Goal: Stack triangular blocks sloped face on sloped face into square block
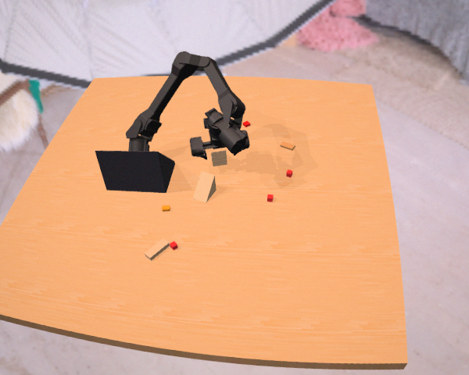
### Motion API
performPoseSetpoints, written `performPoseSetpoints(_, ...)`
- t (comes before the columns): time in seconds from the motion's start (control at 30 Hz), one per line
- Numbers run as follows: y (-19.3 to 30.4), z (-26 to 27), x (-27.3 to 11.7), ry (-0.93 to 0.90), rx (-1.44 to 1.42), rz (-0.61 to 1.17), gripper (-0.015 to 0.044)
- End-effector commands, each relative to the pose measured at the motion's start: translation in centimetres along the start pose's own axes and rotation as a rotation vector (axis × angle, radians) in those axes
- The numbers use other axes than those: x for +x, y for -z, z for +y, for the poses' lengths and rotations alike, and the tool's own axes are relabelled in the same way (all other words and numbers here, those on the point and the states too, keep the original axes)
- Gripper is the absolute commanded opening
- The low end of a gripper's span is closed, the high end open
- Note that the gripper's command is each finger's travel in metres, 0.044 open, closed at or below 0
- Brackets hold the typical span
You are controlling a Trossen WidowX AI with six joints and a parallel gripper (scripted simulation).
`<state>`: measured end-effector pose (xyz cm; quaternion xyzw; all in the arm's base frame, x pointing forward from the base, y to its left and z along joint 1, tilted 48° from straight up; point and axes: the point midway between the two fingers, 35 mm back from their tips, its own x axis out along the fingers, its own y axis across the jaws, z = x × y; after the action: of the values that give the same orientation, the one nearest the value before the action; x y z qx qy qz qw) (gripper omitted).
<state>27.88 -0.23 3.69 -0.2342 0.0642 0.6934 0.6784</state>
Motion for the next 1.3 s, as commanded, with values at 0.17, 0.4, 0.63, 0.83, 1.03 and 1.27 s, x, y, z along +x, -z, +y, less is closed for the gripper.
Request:
performPoseSetpoints(0.17,-0.1,0.4,1.7,-0.011,0.01,-0.023,0.044)
performPoseSetpoints(0.4,-0.1,0.4,2.0,-0.012,0.01,-0.026,0.0335)
performPoseSetpoints(0.63,-0.1,0.4,2.0,-0.012,0.01,-0.026,0.019)
performPoseSetpoints(0.83,-0.1,0.4,2.0,-0.012,0.01,-0.026,0.0131)
performPoseSetpoints(1.03,-0.2,0.4,1.5,-0.013,0.002,-0.022,0.0)
performPoseSetpoints(1.27,-0.2,0.4,1.5,-0.013,0.002,-0.022,0.0)
